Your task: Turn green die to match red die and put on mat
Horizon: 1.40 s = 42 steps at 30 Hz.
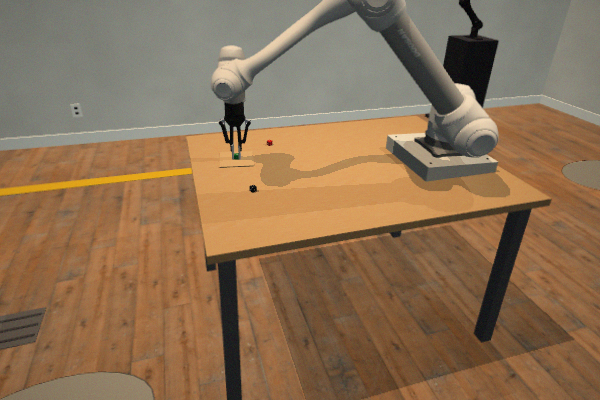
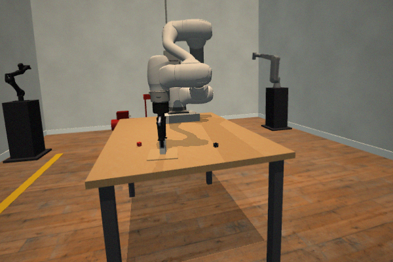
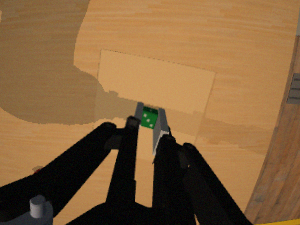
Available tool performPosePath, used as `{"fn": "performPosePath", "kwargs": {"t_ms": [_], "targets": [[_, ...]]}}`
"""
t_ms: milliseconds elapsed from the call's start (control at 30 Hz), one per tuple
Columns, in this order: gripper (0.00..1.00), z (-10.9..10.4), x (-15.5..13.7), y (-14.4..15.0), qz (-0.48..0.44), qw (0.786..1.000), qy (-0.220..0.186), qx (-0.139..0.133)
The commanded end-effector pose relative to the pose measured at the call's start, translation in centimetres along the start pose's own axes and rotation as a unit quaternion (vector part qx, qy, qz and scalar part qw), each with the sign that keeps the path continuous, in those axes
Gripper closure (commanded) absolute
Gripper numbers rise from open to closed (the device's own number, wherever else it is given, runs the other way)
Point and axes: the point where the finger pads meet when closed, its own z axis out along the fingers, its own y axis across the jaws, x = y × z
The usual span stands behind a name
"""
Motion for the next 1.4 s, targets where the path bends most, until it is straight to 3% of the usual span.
{"fn": "performPosePath", "kwargs": {"t_ms": [0, 467, 933, 1367], "targets": [[0.79, 0.0, 0.0, 0.0, 0.0, 1.0, 0.0, 0.0], [0.71, 0.0, 0.0, 0.0, 0.0, 1.0, 0.0, 0.0], [0.71, -0.2, 0.0, 0.0, 0.0, 1.0, 0.0, 0.0], [0.71, -4.3, 0.0, 0.0, 0.0, 1.0, 0.0, 0.0]]}}
